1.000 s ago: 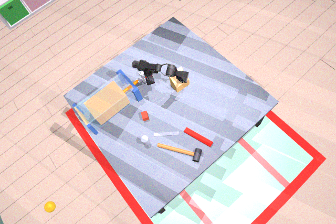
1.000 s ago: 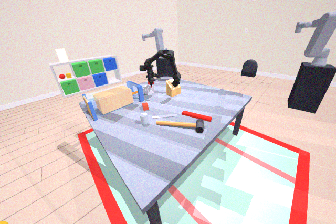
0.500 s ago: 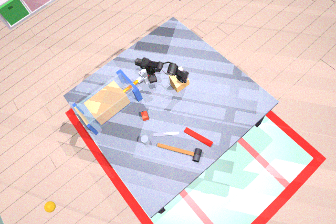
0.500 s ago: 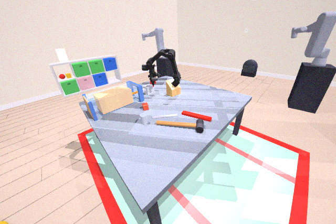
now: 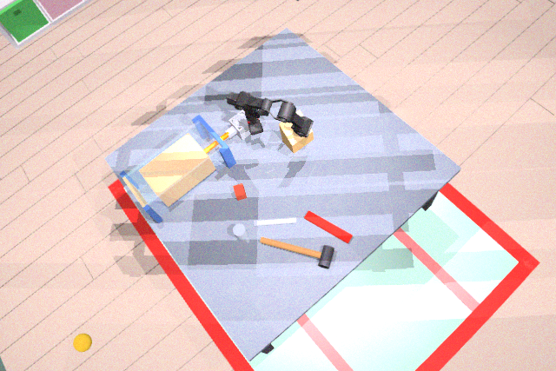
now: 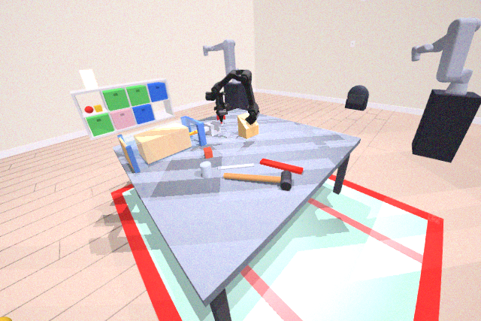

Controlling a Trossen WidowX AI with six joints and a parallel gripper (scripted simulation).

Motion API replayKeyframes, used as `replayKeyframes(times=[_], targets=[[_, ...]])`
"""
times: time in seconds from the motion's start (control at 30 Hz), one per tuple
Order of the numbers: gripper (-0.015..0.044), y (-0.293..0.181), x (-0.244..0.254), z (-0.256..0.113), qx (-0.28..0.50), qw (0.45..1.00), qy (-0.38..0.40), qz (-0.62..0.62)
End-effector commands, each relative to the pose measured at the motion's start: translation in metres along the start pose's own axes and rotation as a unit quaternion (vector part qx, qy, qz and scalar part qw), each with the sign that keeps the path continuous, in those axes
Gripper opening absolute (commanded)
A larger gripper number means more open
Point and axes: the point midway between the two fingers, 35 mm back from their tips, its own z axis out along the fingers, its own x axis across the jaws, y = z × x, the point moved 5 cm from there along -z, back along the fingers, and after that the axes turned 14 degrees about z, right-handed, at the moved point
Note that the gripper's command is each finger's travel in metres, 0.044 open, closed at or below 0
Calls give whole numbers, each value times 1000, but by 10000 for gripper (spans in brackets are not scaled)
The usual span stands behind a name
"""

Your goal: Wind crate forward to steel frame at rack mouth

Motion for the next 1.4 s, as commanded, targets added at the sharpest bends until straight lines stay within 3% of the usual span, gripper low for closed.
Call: replayKeyframes(times=[0.0, 1.37], targets=[[0, 8, 12, 0, -8, 1000, 16, 6], [0, 22, 70, -3, -7, 1000, 18, 6]])
